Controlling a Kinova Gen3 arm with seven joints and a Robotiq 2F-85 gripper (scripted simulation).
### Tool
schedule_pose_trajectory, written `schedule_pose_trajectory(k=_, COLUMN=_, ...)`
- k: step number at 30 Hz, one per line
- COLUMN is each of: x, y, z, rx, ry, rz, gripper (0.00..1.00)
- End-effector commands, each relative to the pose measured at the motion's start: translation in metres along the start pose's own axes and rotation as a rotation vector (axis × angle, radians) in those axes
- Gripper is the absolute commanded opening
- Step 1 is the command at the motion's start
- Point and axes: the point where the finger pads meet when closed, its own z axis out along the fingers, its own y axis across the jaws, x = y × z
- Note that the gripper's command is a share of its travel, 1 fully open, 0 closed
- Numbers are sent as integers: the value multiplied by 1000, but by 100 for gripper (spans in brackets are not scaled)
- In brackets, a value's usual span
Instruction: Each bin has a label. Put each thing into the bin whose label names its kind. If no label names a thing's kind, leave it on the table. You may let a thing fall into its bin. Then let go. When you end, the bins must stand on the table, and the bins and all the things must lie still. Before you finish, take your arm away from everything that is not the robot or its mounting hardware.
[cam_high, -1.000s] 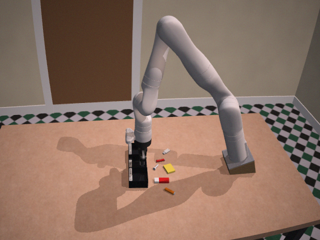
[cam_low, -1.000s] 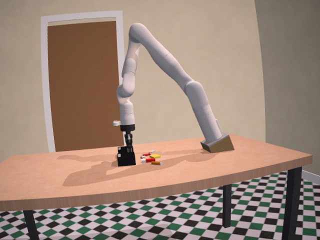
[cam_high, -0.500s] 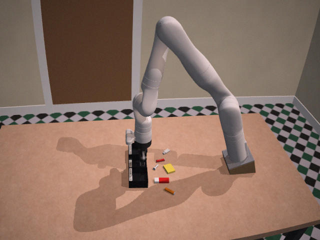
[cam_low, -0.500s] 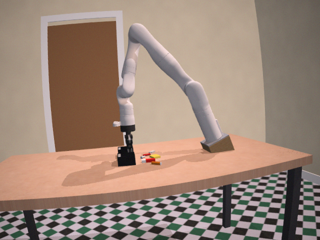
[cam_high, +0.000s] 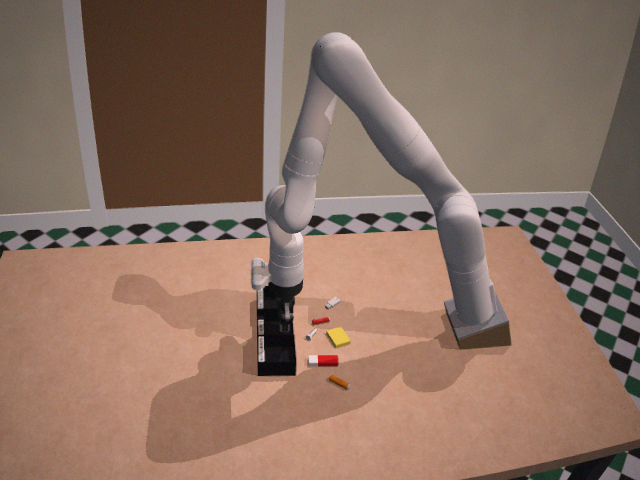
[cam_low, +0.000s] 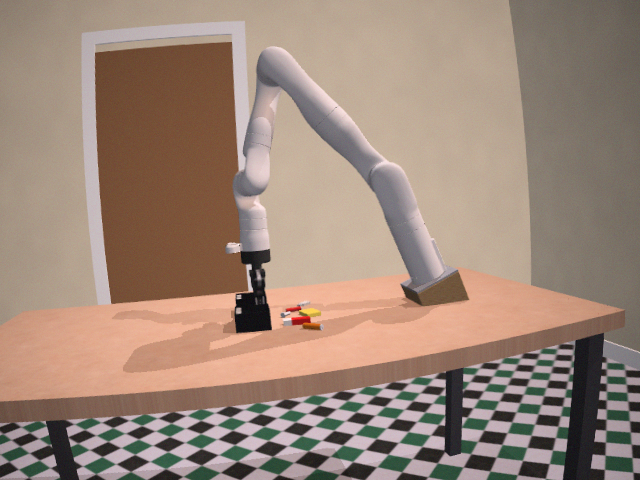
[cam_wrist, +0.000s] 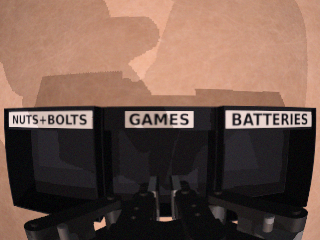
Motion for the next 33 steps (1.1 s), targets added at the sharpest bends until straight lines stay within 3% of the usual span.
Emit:
schedule_pose_trajectory(k=1, x=0, y=0, z=1, rx=0, ry=0, rz=-1, gripper=9)
schedule_pose_trajectory(k=20, x=0, y=0, z=1, rx=0, ry=0, rz=-1, gripper=9)
schedule_pose_trajectory(k=33, x=0, y=0, z=-15, rx=0, ry=-1, rz=-3, gripper=9)
